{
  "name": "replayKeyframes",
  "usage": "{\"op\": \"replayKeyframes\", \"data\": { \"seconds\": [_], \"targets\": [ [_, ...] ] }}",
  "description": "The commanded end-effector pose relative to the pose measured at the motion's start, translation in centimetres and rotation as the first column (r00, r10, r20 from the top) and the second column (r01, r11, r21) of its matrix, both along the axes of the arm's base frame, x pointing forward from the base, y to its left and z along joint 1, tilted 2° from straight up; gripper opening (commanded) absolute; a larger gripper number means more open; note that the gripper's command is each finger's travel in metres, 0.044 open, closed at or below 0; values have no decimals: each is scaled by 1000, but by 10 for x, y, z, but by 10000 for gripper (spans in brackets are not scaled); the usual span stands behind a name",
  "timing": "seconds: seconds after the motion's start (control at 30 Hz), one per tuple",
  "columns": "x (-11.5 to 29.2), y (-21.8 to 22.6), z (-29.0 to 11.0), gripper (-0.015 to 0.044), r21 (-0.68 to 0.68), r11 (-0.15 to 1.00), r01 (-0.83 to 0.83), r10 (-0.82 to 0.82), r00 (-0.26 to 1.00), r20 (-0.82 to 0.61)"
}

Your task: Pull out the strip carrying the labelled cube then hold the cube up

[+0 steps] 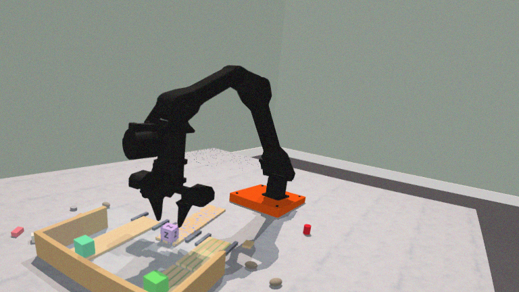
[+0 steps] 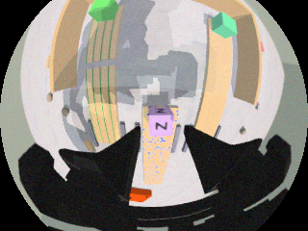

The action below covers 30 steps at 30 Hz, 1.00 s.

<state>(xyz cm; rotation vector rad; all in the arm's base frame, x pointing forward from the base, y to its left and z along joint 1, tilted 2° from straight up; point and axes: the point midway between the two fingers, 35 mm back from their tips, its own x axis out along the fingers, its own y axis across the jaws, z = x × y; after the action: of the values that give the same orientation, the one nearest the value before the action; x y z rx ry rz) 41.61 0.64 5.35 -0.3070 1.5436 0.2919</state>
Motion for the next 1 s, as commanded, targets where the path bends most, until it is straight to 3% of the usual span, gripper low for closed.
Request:
{"op": "replayKeyframes", "data": {
  "seconds": [0.0,0.67,0.8,0.97],
  "targets": [
    [0,1,-11,250,4,1000,6,-6,1000,-5],
    [-1,0,-33,250,4,1000,6,-6,1000,-6],
    [-1,0,-30,145,0,1000,0,0,1000,-5],
    [-1,0,-30,112,0,1000,0,0,1000,-5]
  ]
}}
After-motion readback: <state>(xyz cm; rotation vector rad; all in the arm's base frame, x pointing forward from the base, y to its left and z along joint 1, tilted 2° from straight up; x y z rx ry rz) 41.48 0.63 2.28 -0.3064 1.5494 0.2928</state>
